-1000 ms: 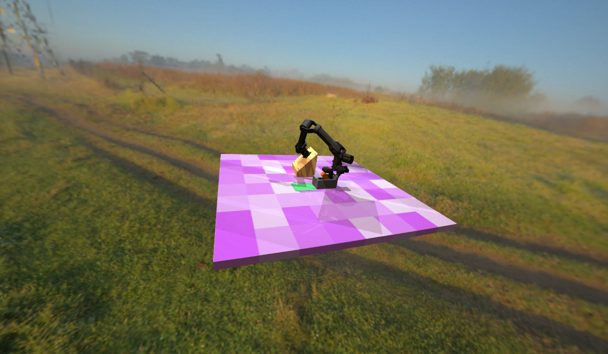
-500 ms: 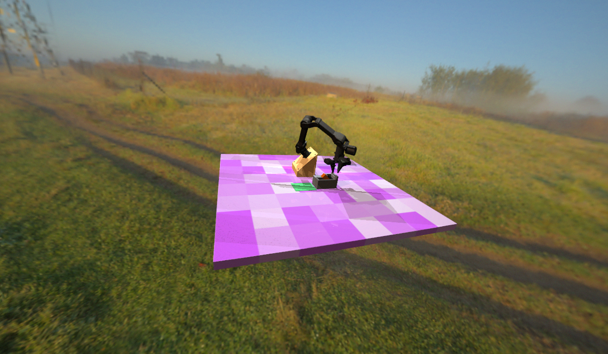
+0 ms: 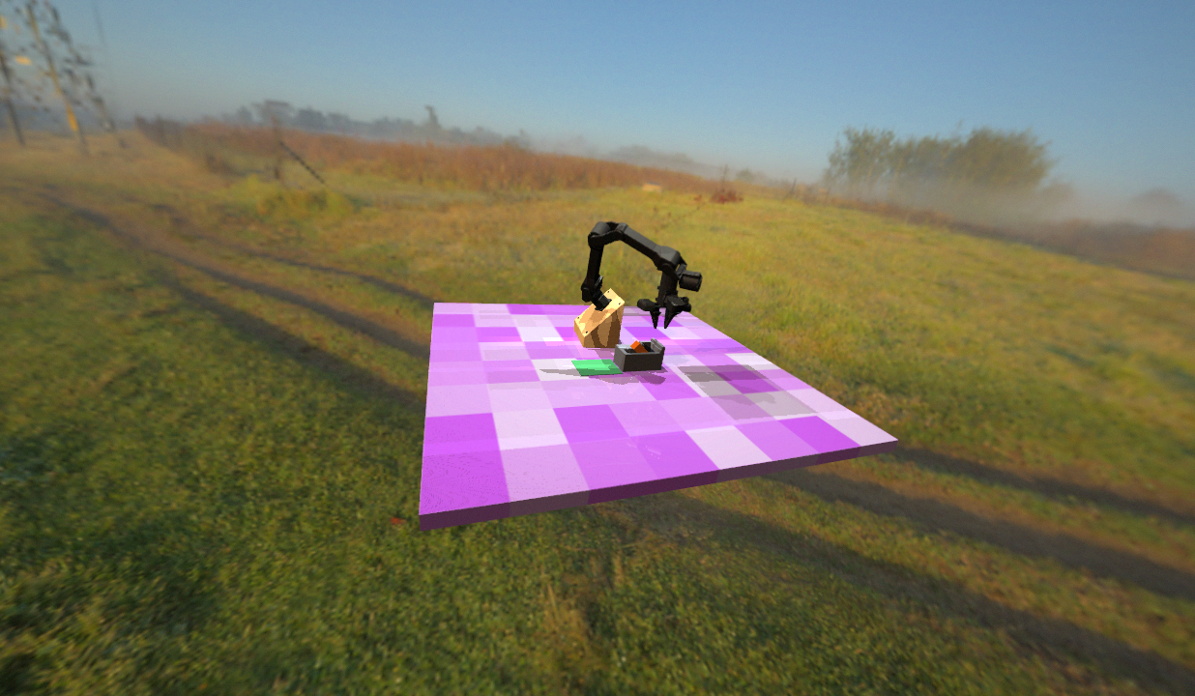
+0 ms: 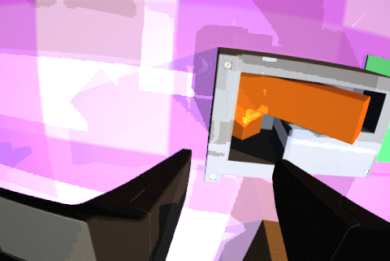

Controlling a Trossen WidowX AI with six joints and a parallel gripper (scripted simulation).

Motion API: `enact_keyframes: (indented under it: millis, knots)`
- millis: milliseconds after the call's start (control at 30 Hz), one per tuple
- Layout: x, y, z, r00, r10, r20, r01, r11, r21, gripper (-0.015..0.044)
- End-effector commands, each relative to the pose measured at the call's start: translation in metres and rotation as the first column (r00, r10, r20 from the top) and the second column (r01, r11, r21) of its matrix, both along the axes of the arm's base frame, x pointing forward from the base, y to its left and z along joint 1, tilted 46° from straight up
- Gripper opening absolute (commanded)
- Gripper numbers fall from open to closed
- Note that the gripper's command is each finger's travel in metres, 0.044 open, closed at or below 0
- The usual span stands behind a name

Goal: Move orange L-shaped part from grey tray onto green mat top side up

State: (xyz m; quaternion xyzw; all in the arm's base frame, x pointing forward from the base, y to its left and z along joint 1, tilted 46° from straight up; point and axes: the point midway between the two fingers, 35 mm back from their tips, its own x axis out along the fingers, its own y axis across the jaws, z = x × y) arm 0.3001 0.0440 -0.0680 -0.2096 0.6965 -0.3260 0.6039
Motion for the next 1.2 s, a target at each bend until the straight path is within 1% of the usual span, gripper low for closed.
enact_keyframes:
  millis: [0, 633, 700, 767, 800, 867, 967, 1067, 1167]
  knots:
    - [0.0, 0.0, 0.0, 1.0, 0.0, -0.001, 0.0, 1.0, 0.0, 0.018]
    - [0.0, 0.0, 0.0, 1.0, 0.0, -0.001, 0.0, 1.0, 0.0, 0.018]
    - [0.0, -0.002, 0.001, 0.999, -0.036, 0.035, 0.036, 0.999, -0.009, 0.0233]
    - [0.001, -0.006, 0.006, 0.986, -0.117, 0.118, 0.121, 0.992, -0.023, 0.028]
    - [0.002, -0.008, 0.009, 0.97, -0.171, 0.174, 0.179, 0.983, -0.029, 0.028]
    - [0.003, -0.015, 0.016, 0.903, -0.295, 0.311, 0.319, 0.947, -0.03, 0.028]
    - [0.004, -0.026, 0.027, 0.725, -0.457, 0.515, 0.527, 0.85, 0.011, 0.028]
    - [0.004, -0.037, 0.038, 0.476, -0.559, 0.679, 0.694, 0.713, 0.101, 0.028]
    - [0.004, -0.048, 0.049, 0.18, -0.59, 0.787, 0.803, 0.551, 0.229, 0.028]
